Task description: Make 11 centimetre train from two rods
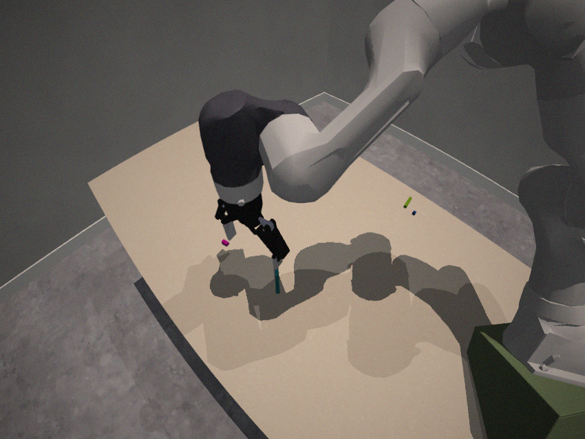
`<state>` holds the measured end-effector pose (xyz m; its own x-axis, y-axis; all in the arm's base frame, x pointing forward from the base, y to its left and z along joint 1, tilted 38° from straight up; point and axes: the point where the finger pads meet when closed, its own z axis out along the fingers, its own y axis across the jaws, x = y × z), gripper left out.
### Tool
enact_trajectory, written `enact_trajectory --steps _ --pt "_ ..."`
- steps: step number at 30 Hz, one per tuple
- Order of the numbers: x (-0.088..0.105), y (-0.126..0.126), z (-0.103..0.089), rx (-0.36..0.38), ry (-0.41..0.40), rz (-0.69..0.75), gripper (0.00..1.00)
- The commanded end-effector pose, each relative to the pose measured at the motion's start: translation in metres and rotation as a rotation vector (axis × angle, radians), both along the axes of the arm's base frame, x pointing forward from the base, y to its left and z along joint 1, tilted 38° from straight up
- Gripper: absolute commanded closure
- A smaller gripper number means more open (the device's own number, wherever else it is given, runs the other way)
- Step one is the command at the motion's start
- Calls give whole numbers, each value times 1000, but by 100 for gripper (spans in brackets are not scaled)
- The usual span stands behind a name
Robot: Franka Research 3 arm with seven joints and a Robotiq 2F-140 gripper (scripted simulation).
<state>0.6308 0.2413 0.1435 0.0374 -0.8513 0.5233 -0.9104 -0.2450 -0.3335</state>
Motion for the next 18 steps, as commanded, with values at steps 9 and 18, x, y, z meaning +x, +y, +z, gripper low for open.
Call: enact_trajectory --steps 9,18 --pt "-9 0 -4 123 -142 -216 0" --pt "-16 -2 -7 182 -204 -326 0"
